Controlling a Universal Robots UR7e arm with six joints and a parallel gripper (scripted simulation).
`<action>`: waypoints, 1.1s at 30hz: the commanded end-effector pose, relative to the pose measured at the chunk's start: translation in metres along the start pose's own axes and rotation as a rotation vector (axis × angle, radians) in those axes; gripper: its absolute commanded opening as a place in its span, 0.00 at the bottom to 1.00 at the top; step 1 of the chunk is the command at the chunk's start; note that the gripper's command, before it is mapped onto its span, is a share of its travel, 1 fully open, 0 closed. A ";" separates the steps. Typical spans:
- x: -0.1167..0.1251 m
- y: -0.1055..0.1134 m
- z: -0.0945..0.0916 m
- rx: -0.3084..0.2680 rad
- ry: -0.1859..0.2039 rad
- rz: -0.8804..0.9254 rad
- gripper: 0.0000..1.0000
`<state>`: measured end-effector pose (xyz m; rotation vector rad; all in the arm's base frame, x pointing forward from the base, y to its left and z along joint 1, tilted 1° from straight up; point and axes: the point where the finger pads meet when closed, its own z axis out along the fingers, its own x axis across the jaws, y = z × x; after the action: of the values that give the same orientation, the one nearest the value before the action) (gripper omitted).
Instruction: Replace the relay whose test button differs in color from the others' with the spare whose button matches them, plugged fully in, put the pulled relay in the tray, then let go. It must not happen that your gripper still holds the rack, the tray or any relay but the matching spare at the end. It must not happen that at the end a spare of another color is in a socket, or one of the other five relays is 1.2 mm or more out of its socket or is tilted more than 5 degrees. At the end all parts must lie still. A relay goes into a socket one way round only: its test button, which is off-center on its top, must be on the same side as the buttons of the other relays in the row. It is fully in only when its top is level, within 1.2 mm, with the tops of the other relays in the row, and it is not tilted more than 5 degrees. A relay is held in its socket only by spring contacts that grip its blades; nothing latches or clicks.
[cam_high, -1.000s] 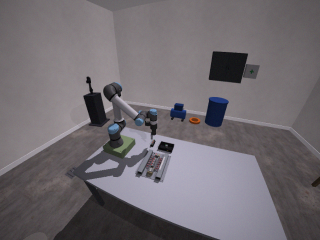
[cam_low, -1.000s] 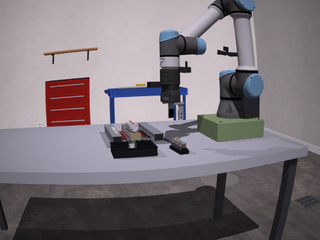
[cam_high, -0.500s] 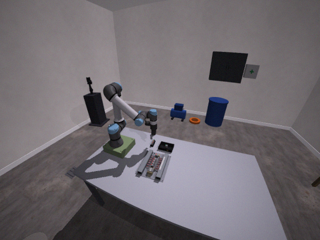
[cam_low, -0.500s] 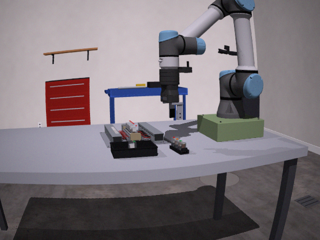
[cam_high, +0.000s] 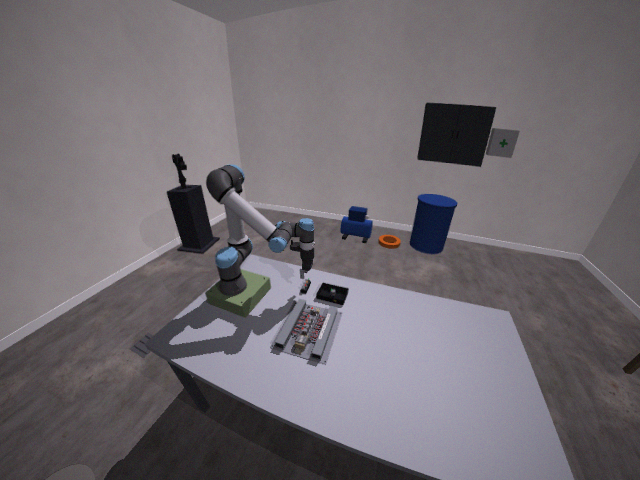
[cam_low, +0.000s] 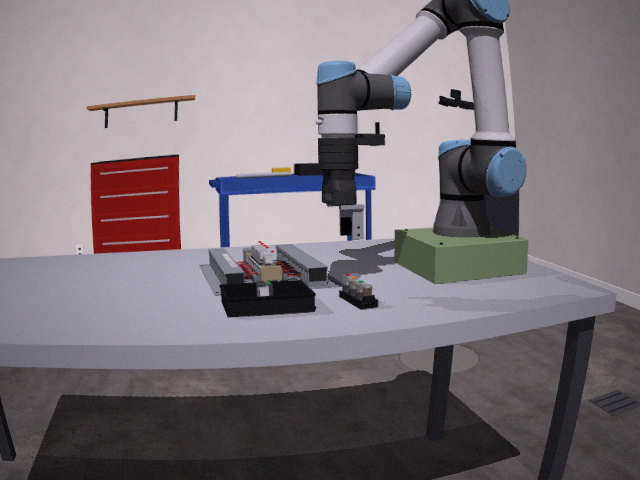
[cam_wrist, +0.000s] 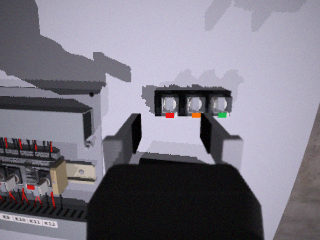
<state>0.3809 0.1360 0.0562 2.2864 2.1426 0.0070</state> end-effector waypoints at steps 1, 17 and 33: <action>0.000 0.000 0.000 -0.001 0.000 0.091 1.00; 0.000 0.000 0.000 -0.001 0.001 0.267 1.00; 0.000 0.000 0.000 -0.001 0.001 0.451 1.00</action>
<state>0.3809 0.1360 0.0563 2.7033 1.5889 0.0108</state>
